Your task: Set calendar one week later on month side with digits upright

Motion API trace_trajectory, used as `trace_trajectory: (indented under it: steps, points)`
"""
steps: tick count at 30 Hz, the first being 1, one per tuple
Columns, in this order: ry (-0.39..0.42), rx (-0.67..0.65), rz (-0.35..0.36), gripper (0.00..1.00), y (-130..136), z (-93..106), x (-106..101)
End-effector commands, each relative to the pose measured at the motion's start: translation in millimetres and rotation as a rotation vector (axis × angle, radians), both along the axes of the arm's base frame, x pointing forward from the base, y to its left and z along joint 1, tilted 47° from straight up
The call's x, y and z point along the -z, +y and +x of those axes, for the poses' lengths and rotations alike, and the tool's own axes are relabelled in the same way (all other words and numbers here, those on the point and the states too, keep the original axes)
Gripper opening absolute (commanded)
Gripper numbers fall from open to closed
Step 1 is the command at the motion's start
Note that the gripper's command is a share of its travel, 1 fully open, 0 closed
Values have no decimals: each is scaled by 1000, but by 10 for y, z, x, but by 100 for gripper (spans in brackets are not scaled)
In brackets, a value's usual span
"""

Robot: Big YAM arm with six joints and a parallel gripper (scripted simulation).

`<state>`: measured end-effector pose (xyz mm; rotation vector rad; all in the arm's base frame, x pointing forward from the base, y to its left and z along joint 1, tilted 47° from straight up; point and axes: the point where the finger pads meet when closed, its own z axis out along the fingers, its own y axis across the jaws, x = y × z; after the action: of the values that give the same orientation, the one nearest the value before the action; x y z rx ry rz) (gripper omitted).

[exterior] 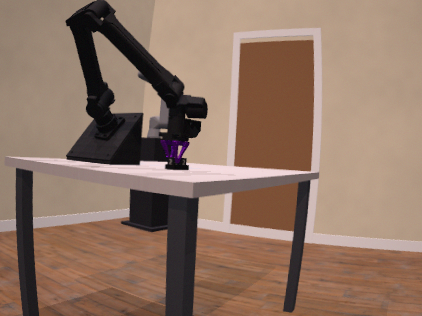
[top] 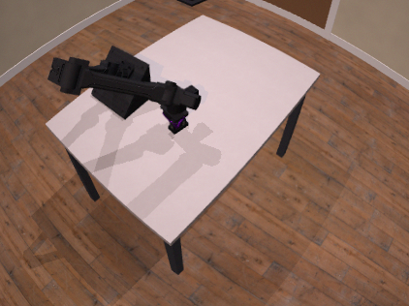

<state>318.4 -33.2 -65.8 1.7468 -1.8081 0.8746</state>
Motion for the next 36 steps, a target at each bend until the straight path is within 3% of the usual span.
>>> trace_trajectory:
  steps: [1,36]
  points:
    - [-32,-20,12,25,145,81,-93]
    - [-49,-20,19,25,244,162,-178]
